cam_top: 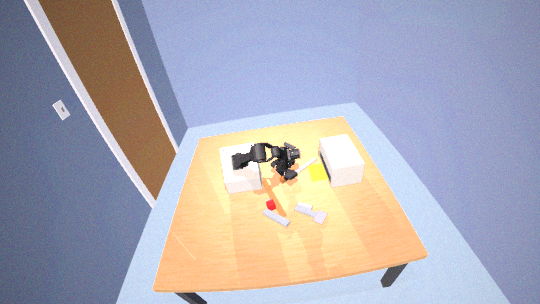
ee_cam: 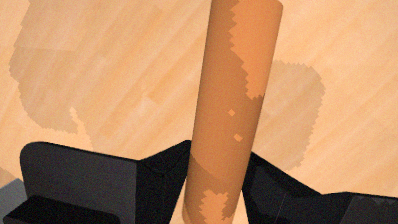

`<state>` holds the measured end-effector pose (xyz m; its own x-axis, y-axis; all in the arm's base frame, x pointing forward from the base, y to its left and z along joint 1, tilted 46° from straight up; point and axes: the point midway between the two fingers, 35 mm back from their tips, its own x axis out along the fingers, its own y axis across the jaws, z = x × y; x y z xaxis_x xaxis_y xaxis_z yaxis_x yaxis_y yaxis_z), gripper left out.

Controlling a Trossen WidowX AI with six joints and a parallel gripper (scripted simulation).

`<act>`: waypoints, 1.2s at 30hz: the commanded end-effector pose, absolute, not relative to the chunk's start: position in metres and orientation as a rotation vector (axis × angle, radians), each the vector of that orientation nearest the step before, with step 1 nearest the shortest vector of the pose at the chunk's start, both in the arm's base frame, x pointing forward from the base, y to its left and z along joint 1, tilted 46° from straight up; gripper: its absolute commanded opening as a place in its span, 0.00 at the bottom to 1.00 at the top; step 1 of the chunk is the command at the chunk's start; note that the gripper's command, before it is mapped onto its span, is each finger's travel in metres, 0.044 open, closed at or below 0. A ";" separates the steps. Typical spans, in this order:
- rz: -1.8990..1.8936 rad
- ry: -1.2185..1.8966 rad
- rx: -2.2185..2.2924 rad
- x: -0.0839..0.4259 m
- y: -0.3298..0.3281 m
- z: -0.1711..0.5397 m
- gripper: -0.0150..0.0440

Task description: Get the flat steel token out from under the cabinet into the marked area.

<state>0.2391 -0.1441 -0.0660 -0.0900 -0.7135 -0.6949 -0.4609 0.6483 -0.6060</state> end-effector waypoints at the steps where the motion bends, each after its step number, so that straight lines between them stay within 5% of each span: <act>1: -0.279 1.726 -0.959 0.239 -0.147 -0.061 0.25; 36: -0.280 1.727 -0.961 0.234 -0.175 -0.032 0.25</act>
